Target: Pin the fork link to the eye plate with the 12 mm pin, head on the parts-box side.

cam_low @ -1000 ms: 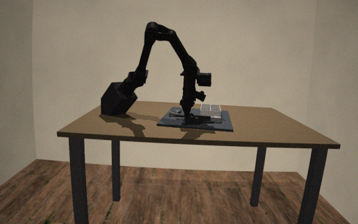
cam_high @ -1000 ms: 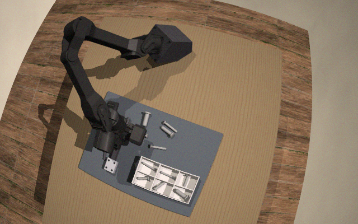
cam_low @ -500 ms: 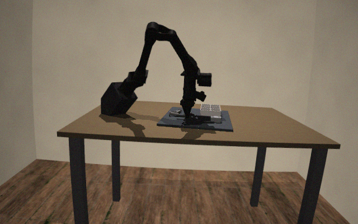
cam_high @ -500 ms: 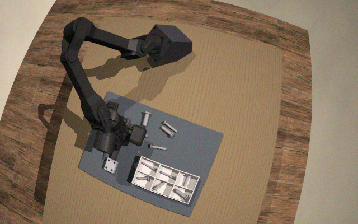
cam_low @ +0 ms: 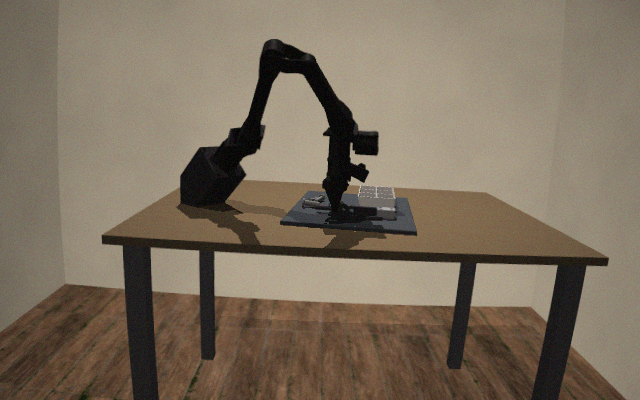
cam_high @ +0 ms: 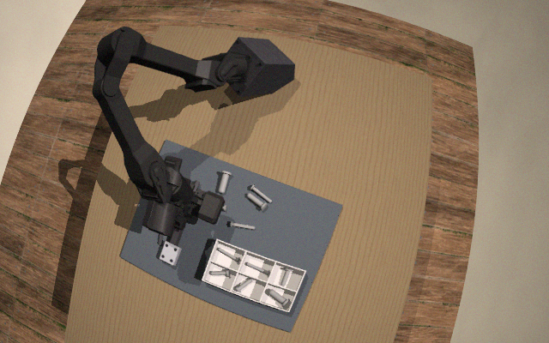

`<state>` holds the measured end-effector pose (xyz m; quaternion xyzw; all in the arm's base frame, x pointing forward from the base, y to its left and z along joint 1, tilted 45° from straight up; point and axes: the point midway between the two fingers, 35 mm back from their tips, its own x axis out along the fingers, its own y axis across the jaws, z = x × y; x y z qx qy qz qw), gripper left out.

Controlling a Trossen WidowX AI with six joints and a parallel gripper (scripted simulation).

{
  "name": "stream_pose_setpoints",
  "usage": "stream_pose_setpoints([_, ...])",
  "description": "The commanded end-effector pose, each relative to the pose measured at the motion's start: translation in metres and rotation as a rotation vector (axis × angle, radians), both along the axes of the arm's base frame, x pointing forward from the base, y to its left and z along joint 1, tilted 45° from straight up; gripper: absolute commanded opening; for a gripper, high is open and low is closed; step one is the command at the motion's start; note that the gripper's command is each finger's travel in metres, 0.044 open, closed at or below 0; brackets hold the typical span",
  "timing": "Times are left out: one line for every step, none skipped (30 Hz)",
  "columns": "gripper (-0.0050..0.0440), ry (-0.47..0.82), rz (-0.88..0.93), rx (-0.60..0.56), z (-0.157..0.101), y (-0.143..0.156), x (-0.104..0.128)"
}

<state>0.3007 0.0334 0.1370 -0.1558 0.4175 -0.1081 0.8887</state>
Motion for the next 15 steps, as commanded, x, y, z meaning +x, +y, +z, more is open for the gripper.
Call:
stream_pose_setpoints([0.0124,0.0,0.004,0.002,-0.0002,0.0006,0.0003])
stream_pose_setpoints([0.0124,0.0,0.004,0.002,-0.0002,0.0006,0.0003])
stream_pose_setpoints([0.0124,0.0,0.004,0.002,-0.0002,0.0006,0.0003])
stream_pose_setpoints([0.0124,0.0,0.004,0.002,-0.0002,0.0006,0.0003])
stream_pose_setpoints([0.0124,0.0,0.004,0.002,-0.0002,0.0005,0.0003])
stream_pose_setpoints([0.0124,0.0,0.004,0.002,-0.0001,0.0004,0.0002])
stream_pose_setpoints([0.0124,0.0,0.004,0.002,-0.0001,0.0002,0.0001])
stream_pose_setpoints([0.0124,0.0,0.004,0.002,-0.0001,0.0,0.0])
stream_pose_setpoints([0.0124,0.0,0.004,0.002,-0.0001,0.0,0.0])
stream_pose_setpoints([0.0124,0.0,0.004,0.002,-0.0001,0.0,0.0])
stream_pose_setpoints([0.0124,0.0,0.004,0.002,-0.0002,-0.0001,0.0])
stream_pose_setpoints([0.0124,0.0,0.004,0.002,-0.0003,-0.0003,-0.0001])
stream_pose_setpoints([0.0124,0.0,0.004,0.002,-0.0004,-0.0005,-0.0001])
stream_pose_setpoints([0.0124,0.0,0.004,0.002,-0.0005,-0.0007,-0.0001])
stream_pose_setpoints([0.0124,0.0,0.004,0.002,-0.0005,-0.0008,-0.0001])
